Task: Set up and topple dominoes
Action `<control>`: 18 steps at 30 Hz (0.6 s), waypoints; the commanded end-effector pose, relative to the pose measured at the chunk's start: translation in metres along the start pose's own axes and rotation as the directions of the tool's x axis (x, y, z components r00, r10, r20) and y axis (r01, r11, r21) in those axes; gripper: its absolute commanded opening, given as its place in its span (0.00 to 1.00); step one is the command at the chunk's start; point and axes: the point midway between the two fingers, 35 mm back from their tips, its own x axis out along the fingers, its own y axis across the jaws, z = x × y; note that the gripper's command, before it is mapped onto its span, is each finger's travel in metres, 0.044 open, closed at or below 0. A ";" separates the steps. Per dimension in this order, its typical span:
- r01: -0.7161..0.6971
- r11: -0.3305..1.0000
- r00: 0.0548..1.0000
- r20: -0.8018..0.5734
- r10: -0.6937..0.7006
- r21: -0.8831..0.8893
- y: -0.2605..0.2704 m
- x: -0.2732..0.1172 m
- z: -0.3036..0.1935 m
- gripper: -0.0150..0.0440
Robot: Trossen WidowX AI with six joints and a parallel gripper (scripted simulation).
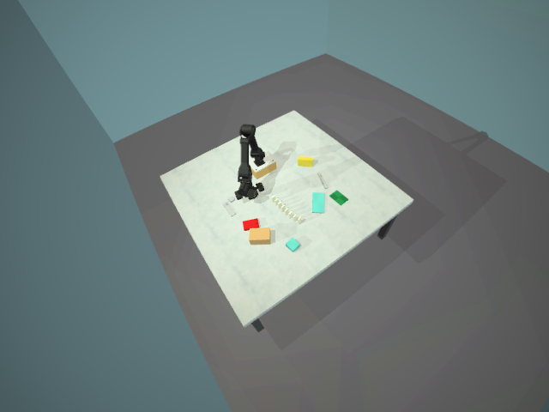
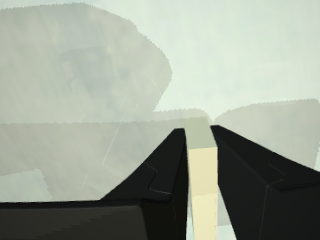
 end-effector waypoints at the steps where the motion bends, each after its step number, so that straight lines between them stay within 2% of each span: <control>1: 0.001 1.000 1.000 0.000 -0.001 -0.003 0.000 0.000 0.000 0.30; 5: 0.001 1.000 1.000 0.000 -0.001 -0.003 0.000 -0.002 0.000 0.30; 13: 0.000 1.000 1.000 0.001 0.000 -0.003 0.010 -0.105 0.002 0.30; 18: 0.000 1.000 1.000 0.001 0.000 -0.003 0.011 -0.115 0.003 0.30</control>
